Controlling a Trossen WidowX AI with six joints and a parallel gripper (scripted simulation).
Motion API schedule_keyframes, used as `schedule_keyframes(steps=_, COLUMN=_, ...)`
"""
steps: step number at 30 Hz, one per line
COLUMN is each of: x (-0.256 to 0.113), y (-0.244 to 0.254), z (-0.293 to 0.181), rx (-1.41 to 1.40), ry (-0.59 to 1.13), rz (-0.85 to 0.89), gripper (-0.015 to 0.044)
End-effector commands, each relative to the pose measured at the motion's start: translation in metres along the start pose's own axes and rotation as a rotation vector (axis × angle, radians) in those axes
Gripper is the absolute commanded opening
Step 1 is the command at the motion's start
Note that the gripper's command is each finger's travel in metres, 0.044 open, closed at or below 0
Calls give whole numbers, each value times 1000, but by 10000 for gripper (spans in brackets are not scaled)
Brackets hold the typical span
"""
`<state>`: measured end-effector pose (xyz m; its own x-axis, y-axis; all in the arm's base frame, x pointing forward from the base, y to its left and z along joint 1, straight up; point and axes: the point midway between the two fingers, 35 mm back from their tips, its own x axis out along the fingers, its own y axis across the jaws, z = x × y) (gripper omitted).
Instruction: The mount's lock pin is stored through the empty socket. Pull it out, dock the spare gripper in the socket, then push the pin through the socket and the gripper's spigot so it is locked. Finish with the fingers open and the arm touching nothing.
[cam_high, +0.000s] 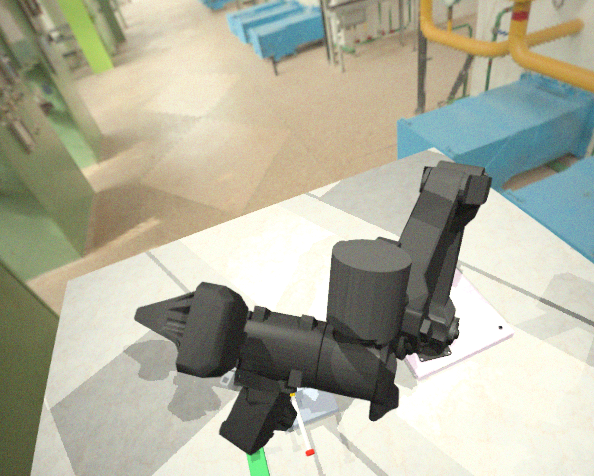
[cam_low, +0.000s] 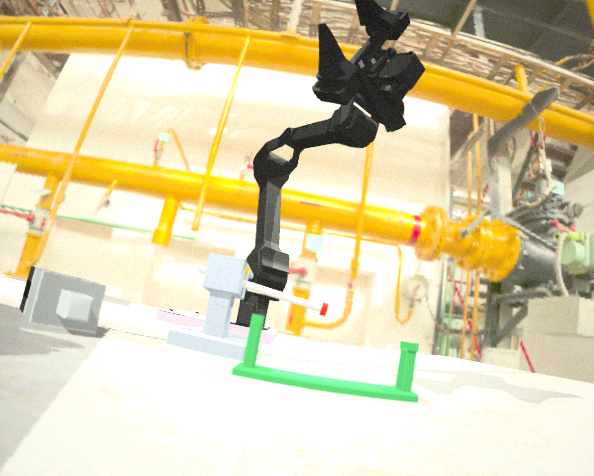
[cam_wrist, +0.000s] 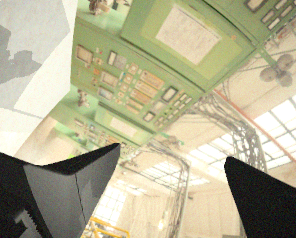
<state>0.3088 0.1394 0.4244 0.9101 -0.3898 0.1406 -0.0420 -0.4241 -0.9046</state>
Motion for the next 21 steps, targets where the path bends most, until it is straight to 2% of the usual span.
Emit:
schedule_keyframes(steps=1, x=1, y=0, z=2, rx=-5, ry=-7, rz=-2, gripper=374)
schedule_keyframes(steps=4, x=13, y=3, z=32, rx=-76, ry=-122, rz=-14, gripper=300)
schedule_keyframes(steps=7, x=24, y=23, z=69, rx=-151, ry=-296, rz=34, gripper=300)
schedule_keyframes(steps=10, x=28, y=56, z=99, rx=-200, ry=-477, rz=157, gripper=300)
schedule_keyframes(steps=21, x=6, y=142, z=121, rx=-211, ry=-768, rz=620, gripper=300)
